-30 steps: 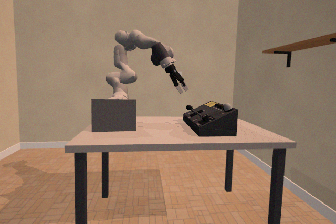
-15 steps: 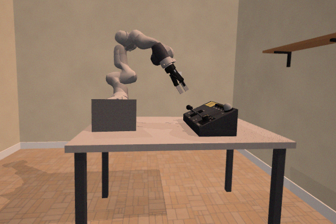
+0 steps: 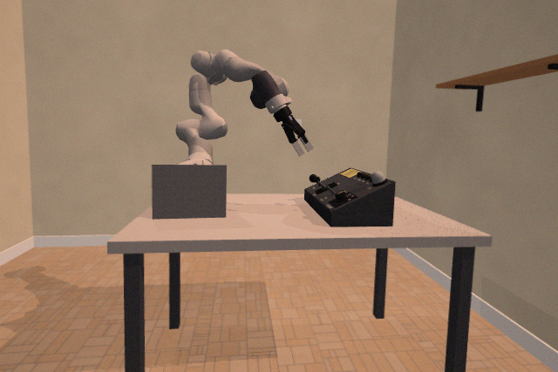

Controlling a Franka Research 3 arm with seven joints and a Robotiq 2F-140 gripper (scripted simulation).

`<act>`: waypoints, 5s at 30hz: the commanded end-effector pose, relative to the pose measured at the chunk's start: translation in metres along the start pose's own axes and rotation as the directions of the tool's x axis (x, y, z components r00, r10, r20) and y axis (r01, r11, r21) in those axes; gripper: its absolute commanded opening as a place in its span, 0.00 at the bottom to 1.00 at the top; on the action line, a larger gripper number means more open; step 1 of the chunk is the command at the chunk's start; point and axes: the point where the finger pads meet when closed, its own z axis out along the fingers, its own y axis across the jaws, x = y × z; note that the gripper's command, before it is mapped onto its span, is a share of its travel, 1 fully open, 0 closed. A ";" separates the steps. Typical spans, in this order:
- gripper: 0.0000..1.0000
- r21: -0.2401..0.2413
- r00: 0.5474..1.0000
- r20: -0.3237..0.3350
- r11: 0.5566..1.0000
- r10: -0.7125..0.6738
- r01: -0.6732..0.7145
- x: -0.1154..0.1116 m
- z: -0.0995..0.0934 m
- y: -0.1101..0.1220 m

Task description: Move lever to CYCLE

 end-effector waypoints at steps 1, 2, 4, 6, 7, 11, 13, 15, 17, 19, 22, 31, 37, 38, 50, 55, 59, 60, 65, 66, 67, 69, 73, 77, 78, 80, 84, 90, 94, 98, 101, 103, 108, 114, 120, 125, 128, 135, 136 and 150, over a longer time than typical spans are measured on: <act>1.00 0.000 1.000 0.000 1.000 0.000 0.000 0.000 0.000 0.000; 1.00 0.000 1.000 0.000 1.000 0.000 0.000 0.000 -0.001 0.000; 1.00 0.000 1.000 0.000 1.000 0.000 0.000 0.000 -0.001 0.000; 1.00 0.000 1.000 0.000 1.000 0.000 0.000 0.000 -0.002 0.000; 1.00 0.000 1.000 0.000 1.000 0.000 0.000 0.000 -0.002 0.000; 1.00 0.000 1.000 0.000 1.000 0.000 0.000 0.000 -0.004 0.001; 1.00 0.000 1.000 0.000 1.000 0.000 0.000 0.000 -0.004 0.001; 1.00 0.000 1.000 0.000 1.000 0.000 0.000 0.001 -0.005 0.001; 1.00 0.000 1.000 0.000 1.000 0.000 0.000 0.001 -0.006 0.001; 1.00 0.000 1.000 0.000 1.000 0.000 0.000 0.001 -0.008 0.001; 1.00 0.000 1.000 0.000 1.000 0.000 0.000 0.001 -0.010 0.002; 1.00 0.000 1.000 0.000 1.000 0.000 0.000 0.001 -0.014 0.002; 1.00 0.000 1.000 0.000 1.000 0.000 0.000 0.002 -0.015 0.003; 1.00 0.000 1.000 0.000 1.000 0.000 0.000 0.002 -0.016 0.003; 1.00 0.061 0.998 0.036 0.997 0.050 -0.052 0.030 0.010 -0.052; 1.00 0.118 0.992 0.086 0.987 0.096 -0.106 0.050 0.034 -0.112; 1.00 0.144 0.986 0.119 0.980 0.120 -0.137 0.058 0.047 -0.146; 1.00 0.144 0.986 0.119 0.980 0.120 -0.137 0.058 0.047 -0.146; 1.00 0.144 0.986 0.119 0.980 0.120 -0.137 0.058 0.047 -0.146; 1.00 0.144 0.986 0.119 0.980 0.120 -0.137 0.058 0.047 -0.146; 1.00 0.144 0.986 0.119 0.980 0.120 -0.137 0.058 0.047 -0.146; 1.00 0.144 0.986 0.119 0.980 0.120 -0.137 0.058 0.047 -0.146; 1.00 0.144 0.986 0.119 0.980 0.120 -0.137 0.058 0.047 -0.146; 1.00 0.144 0.986 0.119 0.980 0.120 -0.137 0.058 0.047 -0.146; 1.00 0.144 0.986 0.119 0.980 0.120 -0.137 0.058 0.047 -0.146; 1.00 0.144 0.986 0.119 0.980 0.120 -0.137 0.058 0.047 -0.146; 1.00 0.144 0.986 0.119 0.980 0.120 -0.137 0.058 0.047 -0.146; 0.44 0.144 0.986 0.119 0.980 0.120 -0.137 0.058 0.047 -0.146; 0.44 0.144 0.986 0.119 0.980 0.120 -0.137 0.058 0.047 -0.146; 0.44 0.144 0.986 0.119 0.980 0.120 -0.137 0.058 0.047 -0.146; 0.44 0.144 0.986 0.119 0.980 0.120 -0.137 0.058 0.047 -0.146; 0.44 0.144 0.986 0.119 0.980 0.120 -0.137 0.058 0.047 -0.146; 0.44 0.144 0.986 0.119 0.980 0.120 -0.137 0.058 0.047 -0.146; 0.44 0.144 0.986 0.119 0.980 0.120 -0.137 0.058 0.047 -0.146; 0.44 0.144 0.986 0.119 0.980 0.120 -0.137 0.058 0.047 -0.146; 0.44 0.145 0.986 0.119 0.980 0.119 -0.136 0.050 0.046 -0.148; 0.44 0.145 0.986 0.119 0.980 0.119 -0.136 0.029 0.044 -0.149; 0.44 0.145 0.986 0.119 0.980 0.120 -0.137 0.022 0.044 -0.150; 0.44 0.145 0.986 0.119 0.980 0.120 -0.137 0.022 0.044 -0.150; 0.44 0.145 0.986 0.119 0.980 0.120 -0.137 0.022 0.044 -0.150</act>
